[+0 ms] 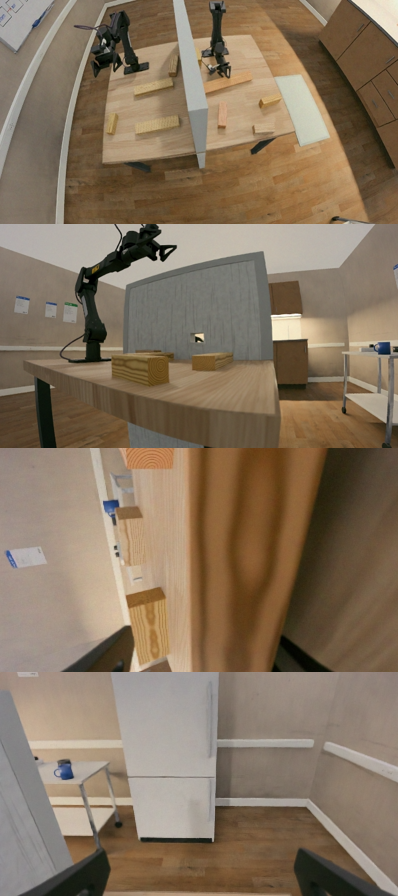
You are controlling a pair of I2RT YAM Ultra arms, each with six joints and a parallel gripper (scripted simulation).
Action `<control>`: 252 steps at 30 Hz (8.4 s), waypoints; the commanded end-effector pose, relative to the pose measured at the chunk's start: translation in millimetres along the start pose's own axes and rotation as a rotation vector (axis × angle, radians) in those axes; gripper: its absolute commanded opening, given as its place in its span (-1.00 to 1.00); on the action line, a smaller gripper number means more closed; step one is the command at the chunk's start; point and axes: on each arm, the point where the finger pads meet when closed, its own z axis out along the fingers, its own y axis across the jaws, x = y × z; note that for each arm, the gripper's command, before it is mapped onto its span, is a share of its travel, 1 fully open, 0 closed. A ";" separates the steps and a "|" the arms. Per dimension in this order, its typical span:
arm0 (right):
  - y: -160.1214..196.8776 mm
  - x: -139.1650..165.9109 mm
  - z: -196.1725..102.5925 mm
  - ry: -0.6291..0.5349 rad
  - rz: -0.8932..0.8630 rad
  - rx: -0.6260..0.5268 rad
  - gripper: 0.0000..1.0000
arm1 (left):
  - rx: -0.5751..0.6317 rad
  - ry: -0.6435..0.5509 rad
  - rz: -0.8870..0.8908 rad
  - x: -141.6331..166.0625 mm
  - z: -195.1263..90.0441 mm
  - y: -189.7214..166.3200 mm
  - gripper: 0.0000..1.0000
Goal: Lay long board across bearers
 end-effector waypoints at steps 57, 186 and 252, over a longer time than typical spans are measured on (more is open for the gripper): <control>-2.8 -27.0 -9.1 -0.056 0.005 0.013 1.00 | 0.023 0.015 -0.005 1.6 -8.1 -3.5 0.82; -2.8 -27.0 -9.1 -0.056 0.005 0.013 1.00 | -0.049 -0.006 -0.029 -2.8 -20.4 43.1 0.56; -2.8 -27.0 -9.1 -0.056 0.005 0.013 1.00 | 0.669 0.789 -2.149 -23.4 -25.6 67.6 0.56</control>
